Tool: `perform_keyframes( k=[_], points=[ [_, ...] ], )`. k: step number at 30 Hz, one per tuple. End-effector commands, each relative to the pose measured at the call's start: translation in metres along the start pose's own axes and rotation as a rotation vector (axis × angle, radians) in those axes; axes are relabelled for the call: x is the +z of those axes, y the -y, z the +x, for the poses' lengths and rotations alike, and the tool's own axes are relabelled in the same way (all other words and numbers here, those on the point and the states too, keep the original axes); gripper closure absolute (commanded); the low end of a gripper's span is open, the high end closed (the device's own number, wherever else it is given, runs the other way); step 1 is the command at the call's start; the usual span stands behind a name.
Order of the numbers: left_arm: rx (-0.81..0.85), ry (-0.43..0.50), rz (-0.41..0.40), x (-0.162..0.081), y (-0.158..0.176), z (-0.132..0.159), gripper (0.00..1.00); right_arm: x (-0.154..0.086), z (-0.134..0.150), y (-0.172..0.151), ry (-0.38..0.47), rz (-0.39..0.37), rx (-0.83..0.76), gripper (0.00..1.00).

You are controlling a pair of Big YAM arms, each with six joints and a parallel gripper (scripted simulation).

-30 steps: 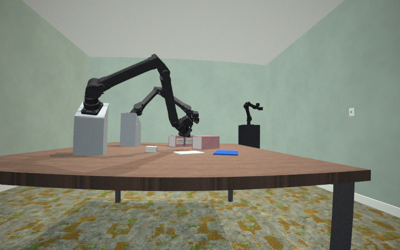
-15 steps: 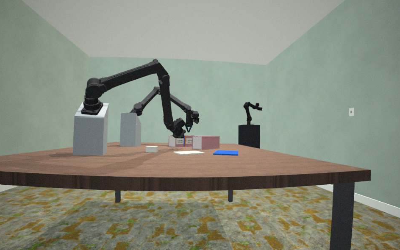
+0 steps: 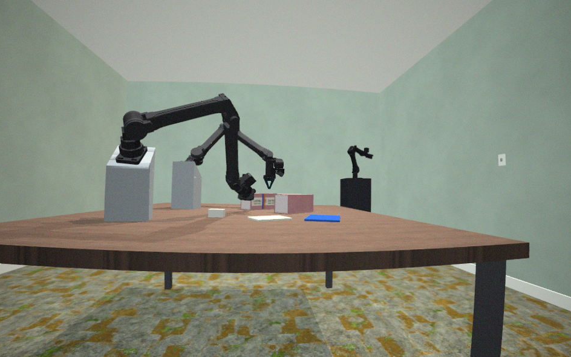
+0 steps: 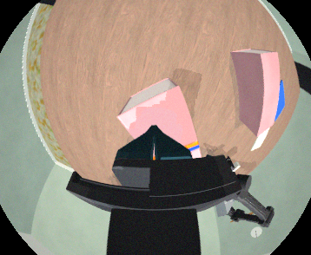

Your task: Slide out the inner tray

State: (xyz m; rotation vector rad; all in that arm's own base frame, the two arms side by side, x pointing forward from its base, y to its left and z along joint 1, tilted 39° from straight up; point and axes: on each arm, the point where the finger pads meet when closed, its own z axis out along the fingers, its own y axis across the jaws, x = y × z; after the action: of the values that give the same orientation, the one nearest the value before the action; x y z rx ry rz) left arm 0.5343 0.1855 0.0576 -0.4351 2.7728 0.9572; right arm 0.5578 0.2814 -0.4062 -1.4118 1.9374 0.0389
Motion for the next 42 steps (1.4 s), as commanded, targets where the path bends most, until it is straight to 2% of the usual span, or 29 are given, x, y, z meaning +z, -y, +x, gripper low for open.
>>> perform_keyframes(
  k=[1, 5, 7, 8, 18, 21, 22, 24, 28, 30, 31, 34, 39, 42],
  points=[
    [-0.026, 0.005, -0.002, 0.002, -0.004, -0.009, 1.0, 0.014, 0.009, -0.019, 0.008, -0.007, -0.001, 1.0],
    [-0.026, 0.005, -0.002, 0.002, -0.004, -0.009, 1.0, 0.014, 0.017, -0.01, 0.009, 0.007, 0.012, 1.0],
    [-0.026, 0.005, -0.002, 0.002, -0.004, -0.009, 1.0, 0.015, 0.02, -0.018, 0.005, -0.004, 0.01, 1.0],
    [-0.026, 0.005, -0.002, 0.002, -0.004, -0.009, 1.0, 0.017, 0.005, -0.038, 0.02, -0.027, -0.021, 1.0],
    [-0.026, 0.005, -0.002, 0.002, -0.004, -0.009, 1.0, 0.023, 0.025, -0.072, 0.007, -0.06, -0.028, 1.0],
    [-0.026, 0.005, -0.002, 0.002, -0.004, -0.009, 1.0, 0.023, 0.03, -0.074, 0.003, -0.061, -0.024, 1.0],
    [-0.026, 0.005, -0.002, 0.002, -0.004, -0.009, 1.0, 0.025, 0.028, -0.065, 0.014, -0.042, -0.021, 1.0],
    [-0.026, 0.005, -0.002, 0.002, -0.004, -0.009, 1.0, 0.027, 0.018, -0.076, 0.028, -0.054, -0.04, 1.0],
    [-0.026, 0.005, -0.002, 0.002, -0.004, -0.009, 1.0, 0.028, 0.018, -0.084, 0.032, -0.061, -0.047, 1.0],
    [-0.026, 0.005, -0.002, 0.002, -0.004, -0.009, 1.0, 0.027, 0.024, -0.07, 0.021, -0.047, -0.03, 1.0],
    [-0.026, 0.005, -0.002, 0.002, -0.004, -0.009, 1.0, 0.022, 0.038, -0.106, -0.016, -0.11, -0.049, 1.0],
    [-0.026, 0.005, -0.002, 0.002, -0.004, -0.009, 1.0, 0.017, 0.049, -0.104, -0.034, -0.11, -0.035, 1.0],
    [-0.026, 0.005, -0.002, 0.002, -0.004, -0.009, 1.0, 0.022, 0.044, -0.095, -0.022, -0.094, -0.034, 1.0],
    [0.003, -0.01, -0.002, 0.016, -0.003, 0.0, 1.0, 0.022, 0.044, -0.095, -0.022, -0.094, -0.034, 1.0]
  ],
)
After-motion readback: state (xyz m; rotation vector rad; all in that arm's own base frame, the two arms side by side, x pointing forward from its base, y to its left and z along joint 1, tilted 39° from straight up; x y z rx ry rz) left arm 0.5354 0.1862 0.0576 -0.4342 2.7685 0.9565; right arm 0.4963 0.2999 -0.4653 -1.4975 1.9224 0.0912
